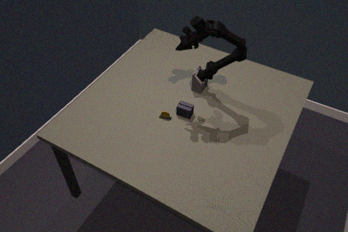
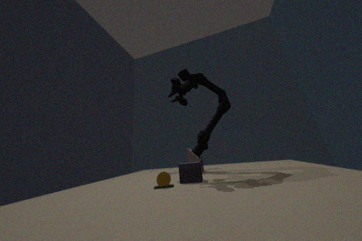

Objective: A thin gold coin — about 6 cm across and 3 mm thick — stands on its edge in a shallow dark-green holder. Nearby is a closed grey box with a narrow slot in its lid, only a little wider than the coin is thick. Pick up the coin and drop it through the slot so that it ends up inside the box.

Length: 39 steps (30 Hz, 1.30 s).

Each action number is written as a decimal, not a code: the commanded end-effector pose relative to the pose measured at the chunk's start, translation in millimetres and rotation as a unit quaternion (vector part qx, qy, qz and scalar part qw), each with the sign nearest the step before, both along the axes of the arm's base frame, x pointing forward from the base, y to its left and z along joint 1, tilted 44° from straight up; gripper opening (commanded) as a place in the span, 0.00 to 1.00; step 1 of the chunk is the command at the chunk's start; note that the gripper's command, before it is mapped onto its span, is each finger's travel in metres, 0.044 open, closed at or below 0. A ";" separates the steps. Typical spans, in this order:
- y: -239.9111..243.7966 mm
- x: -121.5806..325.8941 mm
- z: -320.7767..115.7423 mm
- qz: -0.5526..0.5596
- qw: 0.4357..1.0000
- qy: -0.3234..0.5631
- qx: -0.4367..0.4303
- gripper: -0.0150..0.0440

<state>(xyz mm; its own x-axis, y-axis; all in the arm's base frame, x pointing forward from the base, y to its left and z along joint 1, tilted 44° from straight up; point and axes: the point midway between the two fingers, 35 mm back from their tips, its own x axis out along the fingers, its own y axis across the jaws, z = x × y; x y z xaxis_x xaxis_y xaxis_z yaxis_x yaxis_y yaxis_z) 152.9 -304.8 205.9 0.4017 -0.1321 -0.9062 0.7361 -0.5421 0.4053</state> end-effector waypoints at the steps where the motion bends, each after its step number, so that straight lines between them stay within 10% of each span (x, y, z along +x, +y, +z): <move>1: 10.4 50.1 -41.8 0.100 0.993 -0.003 0.060 0.53; 16: 149.6 181.0 -213.9 0.409 0.868 0.008 0.282 0.53; 39: 201.1 195.6 -258.7 0.419 0.859 0.008 0.294 0.53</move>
<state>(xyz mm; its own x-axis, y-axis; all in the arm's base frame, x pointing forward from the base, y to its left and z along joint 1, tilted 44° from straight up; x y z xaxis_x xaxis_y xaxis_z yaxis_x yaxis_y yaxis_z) 348.3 -107.5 -48.8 0.1187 0.6754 -0.7278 0.9693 0.0802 0.2325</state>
